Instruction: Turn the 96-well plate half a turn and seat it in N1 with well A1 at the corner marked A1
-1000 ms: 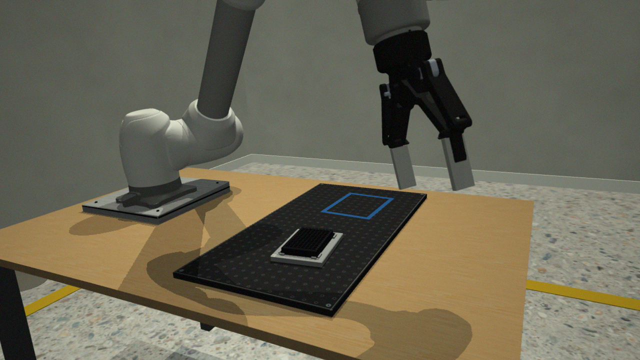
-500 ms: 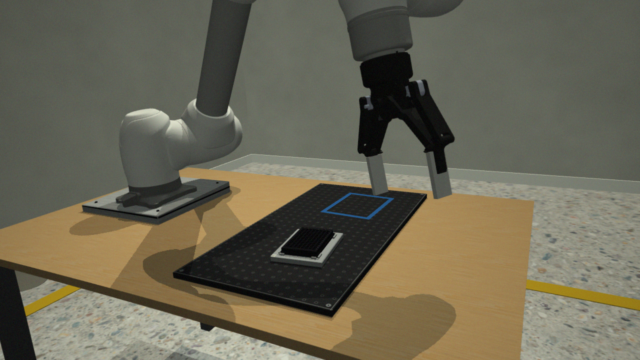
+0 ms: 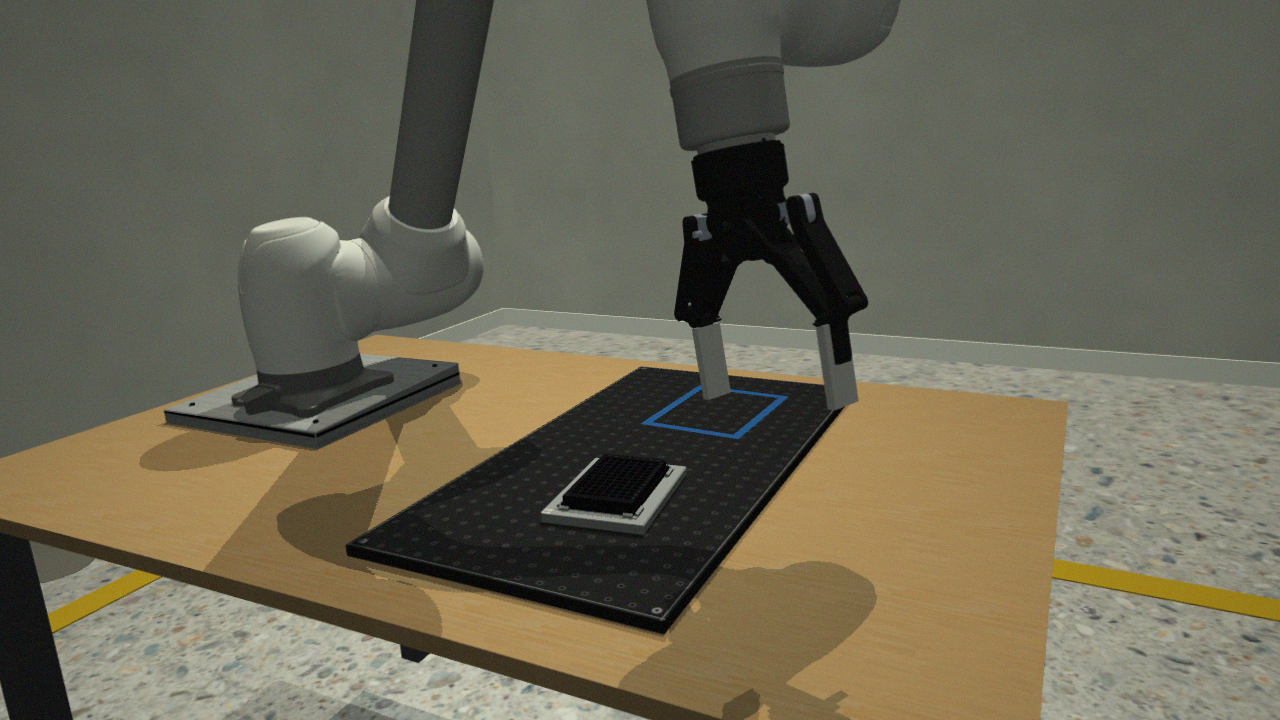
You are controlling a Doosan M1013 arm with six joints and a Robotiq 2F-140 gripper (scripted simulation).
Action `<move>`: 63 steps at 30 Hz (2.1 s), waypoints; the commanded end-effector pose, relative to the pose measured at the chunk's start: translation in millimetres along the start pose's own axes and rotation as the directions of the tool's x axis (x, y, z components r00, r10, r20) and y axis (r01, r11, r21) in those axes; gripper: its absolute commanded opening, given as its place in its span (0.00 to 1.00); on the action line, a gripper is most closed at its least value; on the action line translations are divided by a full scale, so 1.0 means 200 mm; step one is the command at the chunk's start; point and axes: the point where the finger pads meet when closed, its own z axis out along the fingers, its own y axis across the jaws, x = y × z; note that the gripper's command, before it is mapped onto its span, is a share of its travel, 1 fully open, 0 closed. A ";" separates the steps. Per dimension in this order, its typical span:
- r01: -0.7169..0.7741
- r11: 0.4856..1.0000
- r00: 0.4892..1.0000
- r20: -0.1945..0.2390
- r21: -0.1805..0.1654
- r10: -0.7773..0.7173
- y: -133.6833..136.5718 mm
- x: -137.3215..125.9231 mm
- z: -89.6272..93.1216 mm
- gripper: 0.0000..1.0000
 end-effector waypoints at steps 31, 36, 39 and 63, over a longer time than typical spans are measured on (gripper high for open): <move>0.300 0.949 0.954 0.021 -0.094 -0.299 0.71 -0.09 0.14 1.00; 0.366 0.923 0.930 0.033 -0.115 -0.365 0.83 -0.09 0.16 1.00; 0.366 0.923 0.930 0.033 -0.115 -0.365 0.90 -0.10 0.17 1.00; 0.547 0.821 0.837 0.081 -0.165 -0.541 1.42 -0.10 0.24 1.00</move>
